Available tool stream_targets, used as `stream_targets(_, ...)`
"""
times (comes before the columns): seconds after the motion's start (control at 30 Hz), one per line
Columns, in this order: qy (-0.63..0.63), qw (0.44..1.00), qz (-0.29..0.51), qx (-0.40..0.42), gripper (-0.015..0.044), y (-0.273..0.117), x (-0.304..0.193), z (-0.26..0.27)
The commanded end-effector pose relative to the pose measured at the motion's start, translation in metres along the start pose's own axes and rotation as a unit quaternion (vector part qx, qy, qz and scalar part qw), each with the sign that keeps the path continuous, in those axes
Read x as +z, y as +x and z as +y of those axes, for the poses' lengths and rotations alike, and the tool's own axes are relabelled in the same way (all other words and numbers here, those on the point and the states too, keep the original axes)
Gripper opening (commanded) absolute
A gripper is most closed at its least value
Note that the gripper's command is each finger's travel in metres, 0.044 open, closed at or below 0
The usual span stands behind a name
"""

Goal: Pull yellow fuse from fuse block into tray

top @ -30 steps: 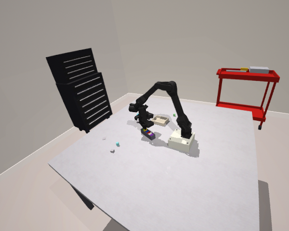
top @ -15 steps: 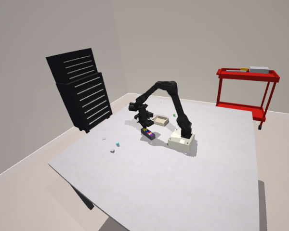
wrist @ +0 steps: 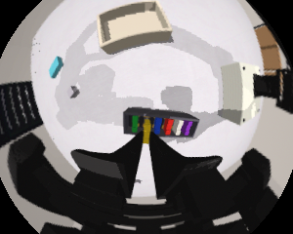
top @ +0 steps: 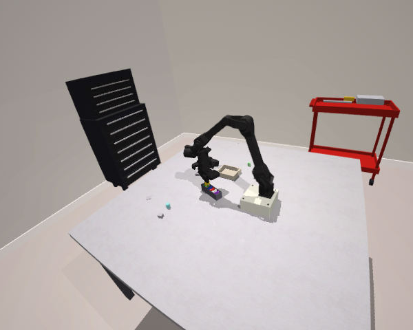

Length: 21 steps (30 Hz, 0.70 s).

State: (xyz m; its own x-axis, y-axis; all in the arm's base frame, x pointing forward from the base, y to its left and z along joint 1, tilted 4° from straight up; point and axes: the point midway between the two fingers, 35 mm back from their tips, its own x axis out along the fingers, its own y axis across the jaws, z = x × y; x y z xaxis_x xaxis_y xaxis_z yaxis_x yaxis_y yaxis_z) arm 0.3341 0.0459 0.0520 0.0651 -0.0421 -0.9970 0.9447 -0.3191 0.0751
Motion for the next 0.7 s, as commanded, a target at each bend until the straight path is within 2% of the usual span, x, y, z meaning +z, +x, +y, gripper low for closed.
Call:
stream_targets(0.0,0.002,1.0,-0.002,0.0,0.0,-0.002,0.001,0.0)
stream_targets(0.67,0.002,1.0,-0.003,0.001,0.0,-0.015,0.001,0.0)
